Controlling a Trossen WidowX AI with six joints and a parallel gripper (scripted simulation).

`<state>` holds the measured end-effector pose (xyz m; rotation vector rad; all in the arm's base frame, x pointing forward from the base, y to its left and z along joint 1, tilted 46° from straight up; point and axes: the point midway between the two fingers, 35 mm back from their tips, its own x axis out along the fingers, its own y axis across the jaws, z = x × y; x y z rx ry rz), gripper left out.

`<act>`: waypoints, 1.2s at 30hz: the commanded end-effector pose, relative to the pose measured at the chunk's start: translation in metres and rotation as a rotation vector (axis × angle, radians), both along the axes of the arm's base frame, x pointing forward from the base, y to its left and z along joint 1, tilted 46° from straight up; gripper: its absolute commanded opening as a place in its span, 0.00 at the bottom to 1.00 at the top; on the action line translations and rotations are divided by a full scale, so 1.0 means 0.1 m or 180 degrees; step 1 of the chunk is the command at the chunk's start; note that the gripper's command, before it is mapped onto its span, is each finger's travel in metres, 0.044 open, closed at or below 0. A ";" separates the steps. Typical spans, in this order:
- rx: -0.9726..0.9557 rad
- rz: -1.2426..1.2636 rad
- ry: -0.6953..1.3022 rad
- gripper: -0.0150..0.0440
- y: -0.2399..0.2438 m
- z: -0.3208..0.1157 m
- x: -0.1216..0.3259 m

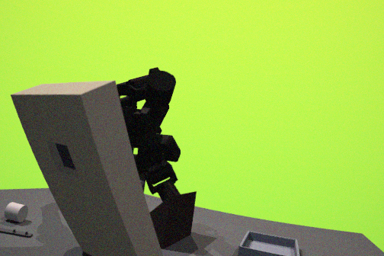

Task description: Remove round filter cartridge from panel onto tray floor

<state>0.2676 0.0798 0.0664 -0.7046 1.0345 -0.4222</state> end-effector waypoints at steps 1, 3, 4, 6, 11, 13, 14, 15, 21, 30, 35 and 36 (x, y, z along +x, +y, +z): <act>0.0014 -0.0006 -0.0001 0.58 0.00 0.00 0.00; 0.0014 -0.0006 -0.0001 0.52 0.00 0.00 0.00; 0.0014 -0.0006 -0.0001 0.48 0.00 0.00 0.00; 0.0014 -0.0006 -0.0001 0.39 0.01 0.00 0.00; 0.0006 -0.0002 -0.0001 0.25 0.09 0.09 0.10; 0.0003 -0.0001 -0.0002 0.25 0.13 0.13 0.14; 0.0002 0.0000 -0.0002 0.25 0.14 0.14 0.15; 0.0002 0.0000 -0.0002 0.25 0.14 0.14 0.15; 0.0019 0.0005 0.0012 0.25 0.31 0.27 0.08; 0.0020 0.0004 0.0022 0.25 0.62 0.56 -0.11; 0.0005 0.0000 0.0014 0.25 0.74 0.71 -0.22; 0.0005 0.0000 0.0014 0.25 0.75 0.71 -0.22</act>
